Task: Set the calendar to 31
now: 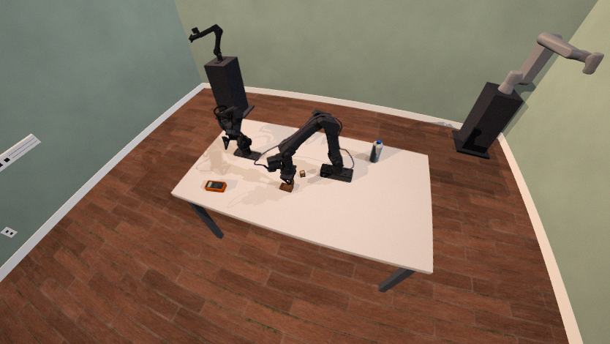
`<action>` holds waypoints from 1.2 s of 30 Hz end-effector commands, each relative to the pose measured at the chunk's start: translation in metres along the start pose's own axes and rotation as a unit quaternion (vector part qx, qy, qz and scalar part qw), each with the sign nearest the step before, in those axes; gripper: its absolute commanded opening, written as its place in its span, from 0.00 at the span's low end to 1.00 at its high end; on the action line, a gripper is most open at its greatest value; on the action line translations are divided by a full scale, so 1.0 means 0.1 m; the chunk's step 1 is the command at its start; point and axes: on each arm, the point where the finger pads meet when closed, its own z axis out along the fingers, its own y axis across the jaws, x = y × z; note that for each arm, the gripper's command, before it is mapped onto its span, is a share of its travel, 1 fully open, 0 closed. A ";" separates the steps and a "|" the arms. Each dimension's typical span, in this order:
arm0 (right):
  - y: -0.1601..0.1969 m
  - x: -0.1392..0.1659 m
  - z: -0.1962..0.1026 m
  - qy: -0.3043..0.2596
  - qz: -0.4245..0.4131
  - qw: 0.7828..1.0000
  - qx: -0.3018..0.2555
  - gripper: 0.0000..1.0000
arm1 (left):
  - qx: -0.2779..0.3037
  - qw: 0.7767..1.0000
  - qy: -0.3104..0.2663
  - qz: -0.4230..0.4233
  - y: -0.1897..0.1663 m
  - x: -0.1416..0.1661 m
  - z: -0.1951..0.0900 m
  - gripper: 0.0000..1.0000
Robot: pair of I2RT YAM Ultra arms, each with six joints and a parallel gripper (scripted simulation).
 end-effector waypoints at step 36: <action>-0.05 -0.13 -0.09 -0.019 0.020 1.000 -0.009 1.00 | -0.002 0.999 -0.014 0.047 0.01 -0.20 0.23 0.26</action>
